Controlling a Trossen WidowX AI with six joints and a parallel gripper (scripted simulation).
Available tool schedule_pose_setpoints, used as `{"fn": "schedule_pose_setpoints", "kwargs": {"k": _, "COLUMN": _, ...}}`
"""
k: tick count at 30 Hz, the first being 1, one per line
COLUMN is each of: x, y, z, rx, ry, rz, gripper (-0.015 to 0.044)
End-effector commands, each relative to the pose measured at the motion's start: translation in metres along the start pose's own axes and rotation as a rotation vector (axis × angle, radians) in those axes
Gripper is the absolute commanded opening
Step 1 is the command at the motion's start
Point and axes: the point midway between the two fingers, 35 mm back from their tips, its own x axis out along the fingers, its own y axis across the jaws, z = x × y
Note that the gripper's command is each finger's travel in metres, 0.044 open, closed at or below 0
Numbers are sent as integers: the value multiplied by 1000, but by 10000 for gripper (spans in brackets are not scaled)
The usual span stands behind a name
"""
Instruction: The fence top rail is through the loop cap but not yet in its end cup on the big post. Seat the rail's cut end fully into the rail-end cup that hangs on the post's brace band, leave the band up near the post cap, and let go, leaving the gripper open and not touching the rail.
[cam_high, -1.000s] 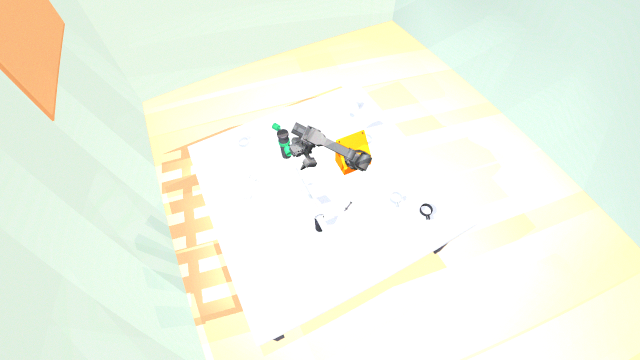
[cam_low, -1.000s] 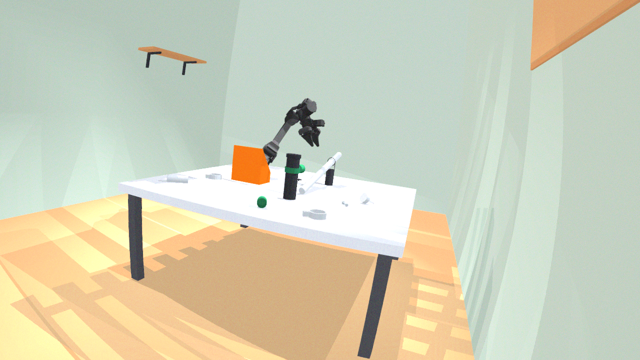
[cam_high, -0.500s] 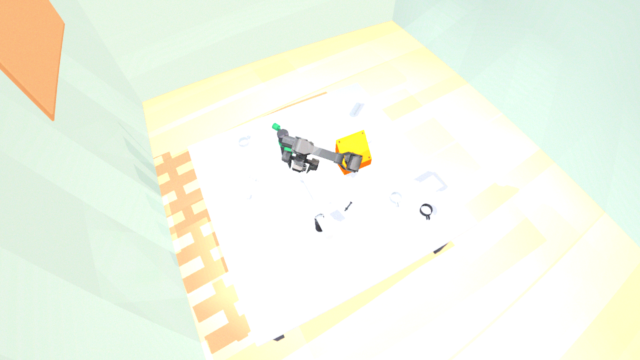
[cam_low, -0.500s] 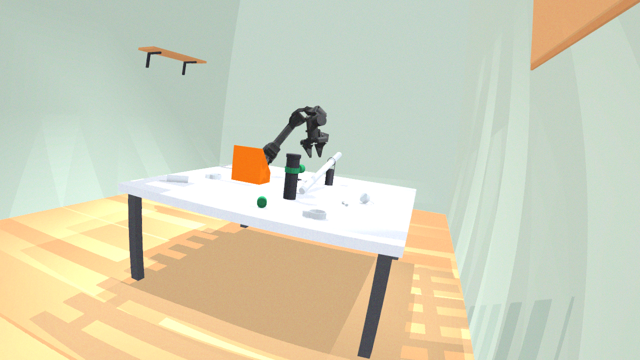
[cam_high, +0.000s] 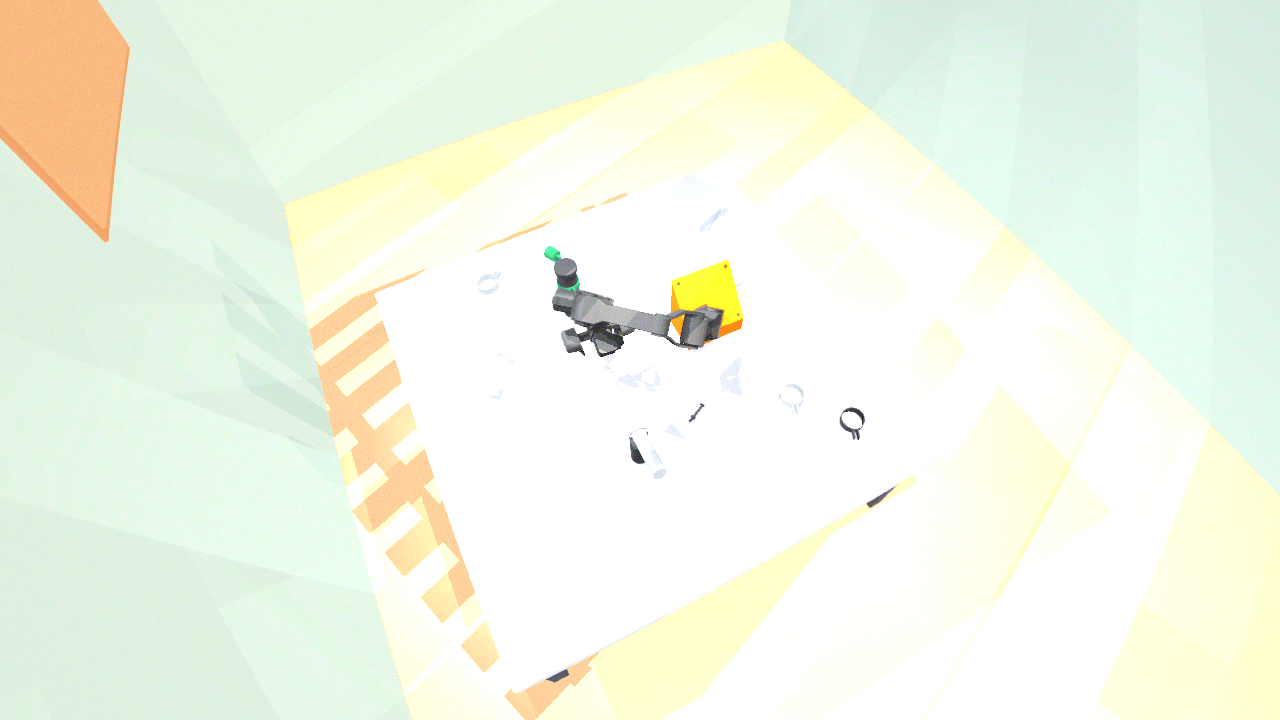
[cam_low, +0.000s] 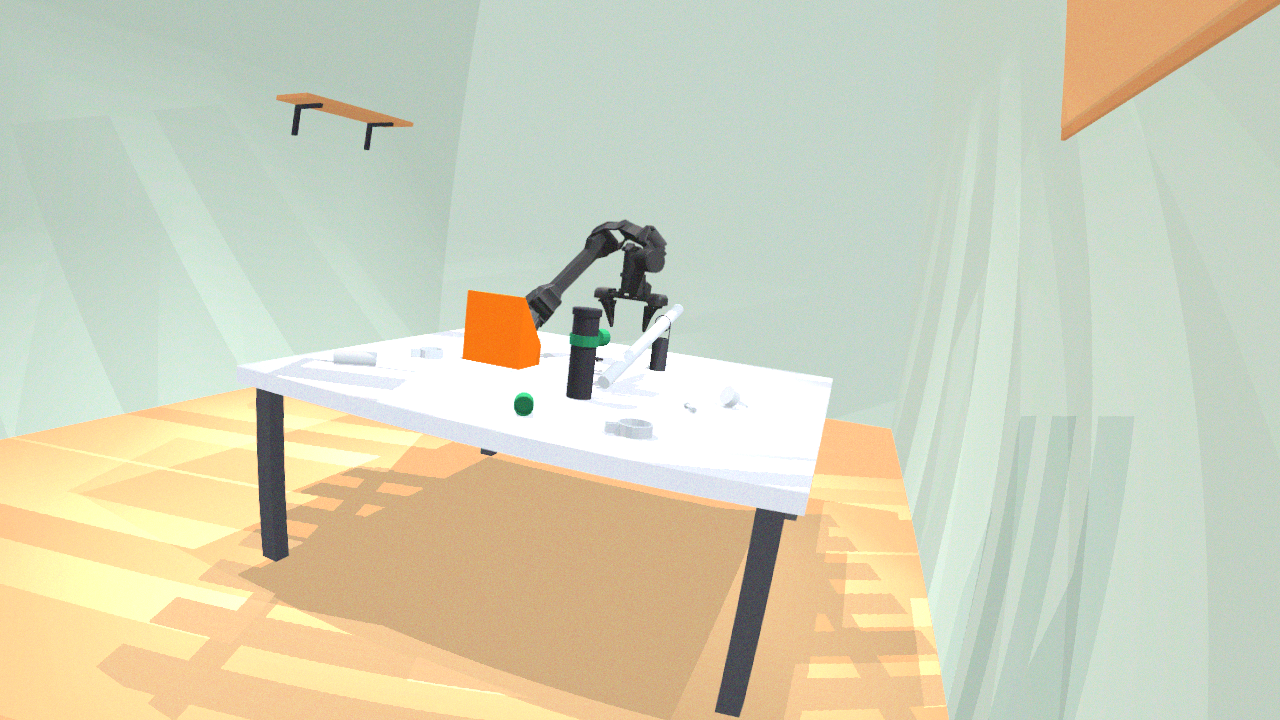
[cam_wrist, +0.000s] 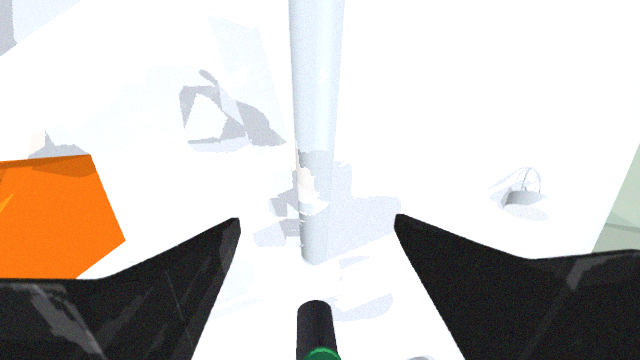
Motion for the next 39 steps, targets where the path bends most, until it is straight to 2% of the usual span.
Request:
{"fn": "schedule_pose_setpoints", "kwargs": {"k": 1, "x": 3, "y": -1, "z": -1, "rx": -21, "ry": 3, "rz": 8, "gripper": 440}}
{"fn": "schedule_pose_setpoints", "kwargs": {"k": 7, "x": 36, "y": 0, "z": 0, "rx": -21, "ry": 1, "rz": 8, "gripper": 440}}
{"fn": "schedule_pose_setpoints", "kwargs": {"k": 39, "x": 84, "y": -2, "z": -1, "rx": -21, "ry": 2, "rz": 7, "gripper": 440}}
